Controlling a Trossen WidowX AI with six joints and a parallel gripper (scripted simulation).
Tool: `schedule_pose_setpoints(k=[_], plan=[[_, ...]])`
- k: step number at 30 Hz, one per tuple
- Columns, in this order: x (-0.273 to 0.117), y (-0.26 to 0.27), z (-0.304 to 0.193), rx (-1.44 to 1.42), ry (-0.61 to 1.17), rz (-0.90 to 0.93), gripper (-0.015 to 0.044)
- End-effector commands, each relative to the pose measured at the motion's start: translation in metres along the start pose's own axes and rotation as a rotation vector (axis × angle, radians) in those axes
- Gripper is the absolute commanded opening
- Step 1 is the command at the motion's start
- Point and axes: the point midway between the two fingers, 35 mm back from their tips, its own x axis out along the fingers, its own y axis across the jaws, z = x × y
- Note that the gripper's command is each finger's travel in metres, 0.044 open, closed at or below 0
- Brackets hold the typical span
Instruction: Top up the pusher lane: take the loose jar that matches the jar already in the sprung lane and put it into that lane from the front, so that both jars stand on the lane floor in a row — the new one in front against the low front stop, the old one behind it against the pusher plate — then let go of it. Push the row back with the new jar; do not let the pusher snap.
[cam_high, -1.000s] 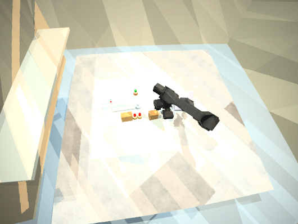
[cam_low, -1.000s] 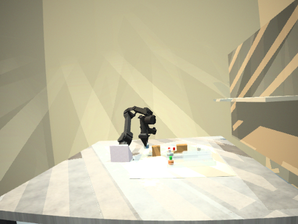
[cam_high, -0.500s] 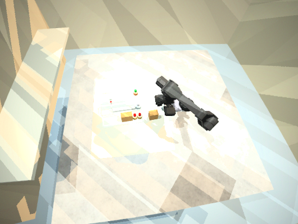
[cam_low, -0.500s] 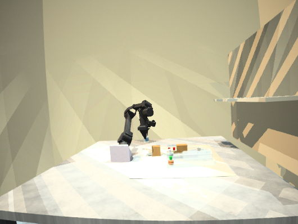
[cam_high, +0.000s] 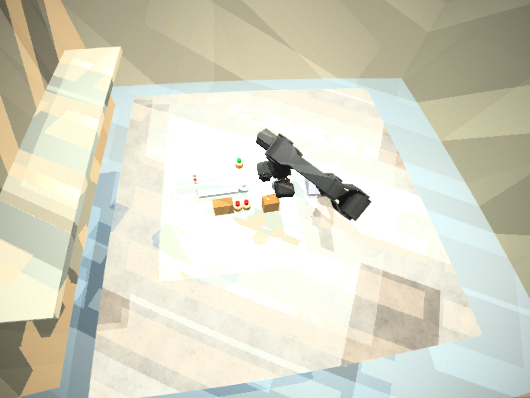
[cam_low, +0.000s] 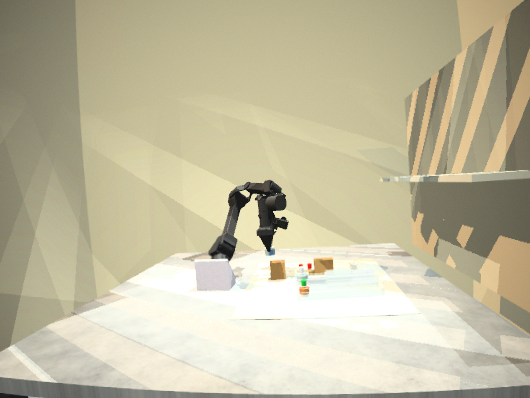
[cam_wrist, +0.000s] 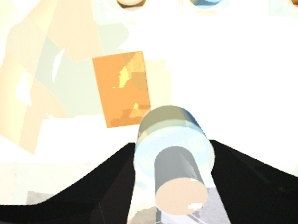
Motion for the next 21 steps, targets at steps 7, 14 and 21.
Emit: schedule_pose_setpoints(k=[7,14,21], plan=[[0.016,-0.025,0.037,-0.027,0.008,0.016,0.0],[0.033,-0.042,0.06,-0.046,0.018,0.028,0.0],[0.049,-0.055,0.076,-0.061,0.027,0.038,0.0]])
